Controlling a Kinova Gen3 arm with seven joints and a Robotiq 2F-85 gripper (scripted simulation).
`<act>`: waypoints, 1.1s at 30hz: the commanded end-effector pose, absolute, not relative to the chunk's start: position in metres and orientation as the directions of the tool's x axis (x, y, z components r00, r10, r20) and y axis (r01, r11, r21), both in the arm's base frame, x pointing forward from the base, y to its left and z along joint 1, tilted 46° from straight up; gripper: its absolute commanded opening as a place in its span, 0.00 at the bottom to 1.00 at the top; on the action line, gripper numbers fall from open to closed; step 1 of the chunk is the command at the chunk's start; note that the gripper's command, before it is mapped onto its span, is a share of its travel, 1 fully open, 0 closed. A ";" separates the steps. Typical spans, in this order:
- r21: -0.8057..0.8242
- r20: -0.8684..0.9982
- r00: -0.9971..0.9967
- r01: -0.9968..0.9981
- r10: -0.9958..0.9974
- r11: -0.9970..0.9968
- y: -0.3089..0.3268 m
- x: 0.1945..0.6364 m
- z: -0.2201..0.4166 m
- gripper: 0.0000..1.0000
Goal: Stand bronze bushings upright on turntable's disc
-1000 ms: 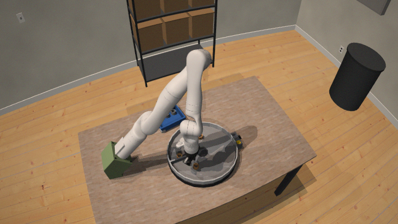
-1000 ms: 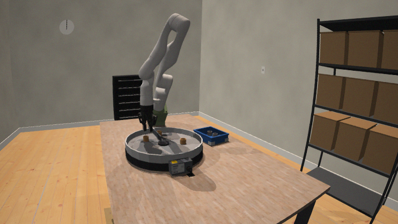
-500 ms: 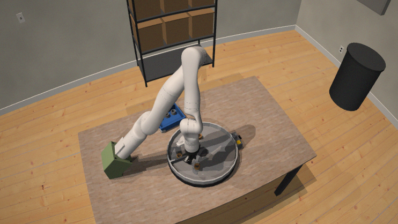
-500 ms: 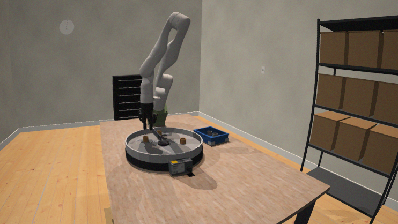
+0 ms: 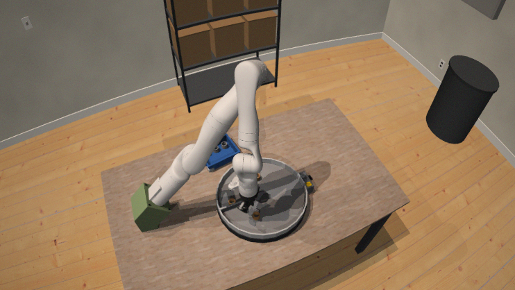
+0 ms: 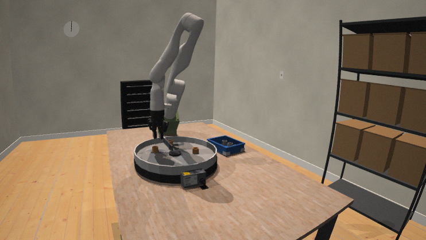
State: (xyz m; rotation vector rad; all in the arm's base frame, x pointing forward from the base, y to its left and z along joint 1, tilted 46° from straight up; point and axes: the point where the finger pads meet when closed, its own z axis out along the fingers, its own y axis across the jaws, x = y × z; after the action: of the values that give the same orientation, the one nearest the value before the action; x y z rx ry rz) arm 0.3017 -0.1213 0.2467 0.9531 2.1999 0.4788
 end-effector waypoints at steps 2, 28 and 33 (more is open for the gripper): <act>0.562 -0.443 -0.498 0.494 0.746 0.664 -0.121 0.302 0.247 0.40; 0.562 -0.443 -0.498 0.494 0.746 0.664 -0.122 0.299 0.249 1.00; 0.562 -0.443 -0.498 0.494 0.746 0.664 -0.122 0.297 0.252 1.00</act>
State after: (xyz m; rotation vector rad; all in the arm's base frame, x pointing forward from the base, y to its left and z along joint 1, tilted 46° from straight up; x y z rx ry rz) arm 0.2976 -0.1206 0.2488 0.9531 2.2058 0.4800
